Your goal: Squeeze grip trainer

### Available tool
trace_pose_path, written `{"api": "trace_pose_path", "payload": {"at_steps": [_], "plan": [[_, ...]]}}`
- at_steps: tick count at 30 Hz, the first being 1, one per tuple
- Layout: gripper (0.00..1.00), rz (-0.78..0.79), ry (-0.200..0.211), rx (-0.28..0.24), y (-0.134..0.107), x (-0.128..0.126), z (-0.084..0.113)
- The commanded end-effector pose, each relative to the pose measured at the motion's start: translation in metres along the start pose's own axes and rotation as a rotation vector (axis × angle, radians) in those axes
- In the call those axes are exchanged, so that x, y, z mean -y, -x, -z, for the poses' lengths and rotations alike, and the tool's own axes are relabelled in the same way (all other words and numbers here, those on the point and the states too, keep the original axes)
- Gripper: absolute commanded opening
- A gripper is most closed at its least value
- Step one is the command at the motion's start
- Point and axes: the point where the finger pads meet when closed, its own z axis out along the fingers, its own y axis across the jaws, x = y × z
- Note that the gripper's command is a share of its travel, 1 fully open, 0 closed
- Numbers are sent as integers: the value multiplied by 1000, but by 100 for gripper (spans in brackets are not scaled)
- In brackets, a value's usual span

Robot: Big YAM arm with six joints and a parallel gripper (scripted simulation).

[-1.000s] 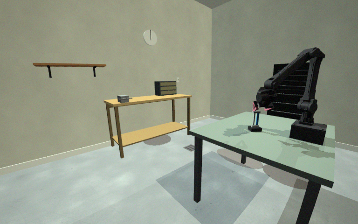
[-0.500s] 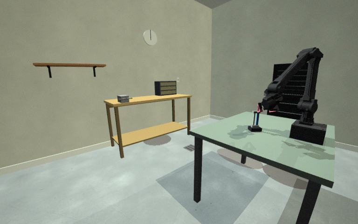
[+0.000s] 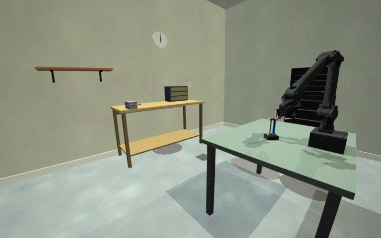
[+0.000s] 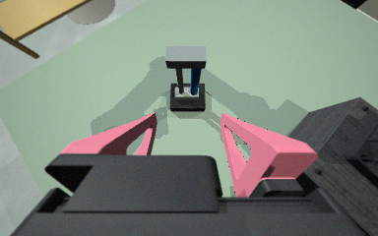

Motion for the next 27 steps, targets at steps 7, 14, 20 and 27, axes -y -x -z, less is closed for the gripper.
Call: {"api": "trace_pose_path", "payload": {"at_steps": [7, 14, 20, 27], "plan": [[76, -16, 26, -4, 0, -13, 11], [76, -12, 22, -4, -1, -11, 5], [76, 4, -5, 3, -1, -1, -9], [76, 5, -5, 4, -1, -1, -18]]}}
